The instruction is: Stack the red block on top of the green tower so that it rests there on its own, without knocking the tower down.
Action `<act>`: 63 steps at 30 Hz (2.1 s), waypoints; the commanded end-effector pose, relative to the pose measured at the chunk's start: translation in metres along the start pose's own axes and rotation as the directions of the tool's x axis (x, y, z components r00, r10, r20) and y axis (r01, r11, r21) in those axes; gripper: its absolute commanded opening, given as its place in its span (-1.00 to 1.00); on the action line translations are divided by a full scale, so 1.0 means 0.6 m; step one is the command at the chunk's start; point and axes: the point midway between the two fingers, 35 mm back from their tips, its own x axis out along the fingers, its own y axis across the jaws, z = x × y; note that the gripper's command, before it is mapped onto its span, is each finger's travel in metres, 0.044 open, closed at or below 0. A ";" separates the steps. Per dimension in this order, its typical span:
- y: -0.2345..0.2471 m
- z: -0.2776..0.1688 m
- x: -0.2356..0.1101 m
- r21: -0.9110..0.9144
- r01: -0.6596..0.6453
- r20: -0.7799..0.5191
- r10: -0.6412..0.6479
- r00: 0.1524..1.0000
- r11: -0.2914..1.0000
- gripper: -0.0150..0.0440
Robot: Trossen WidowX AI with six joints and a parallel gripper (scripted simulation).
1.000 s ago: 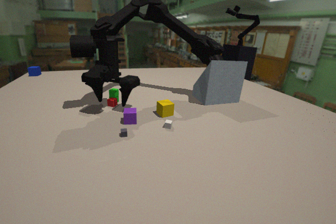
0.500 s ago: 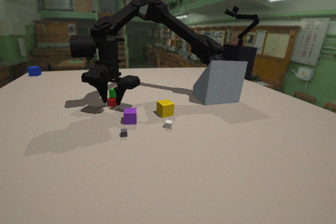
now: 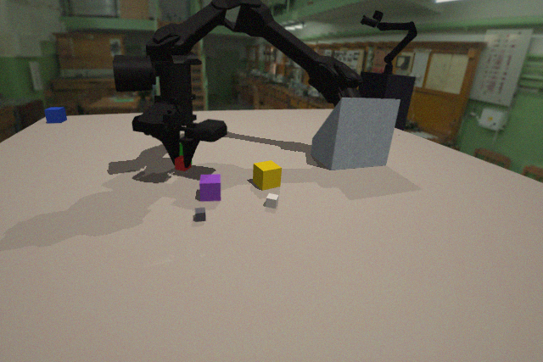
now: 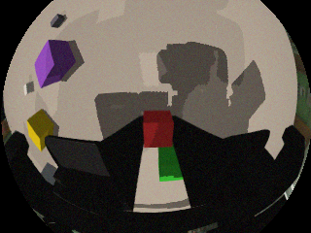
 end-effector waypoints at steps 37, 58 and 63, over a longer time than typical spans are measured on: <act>-0.015 -0.051 -0.190 0.002 0.006 0.008 -0.006 1.000 1.000 -0.49; -0.021 -0.042 -0.072 0.003 0.008 0.006 -0.008 1.000 1.000 -0.49; -0.021 -0.042 -0.071 0.003 0.008 0.006 -0.008 1.000 1.000 -0.49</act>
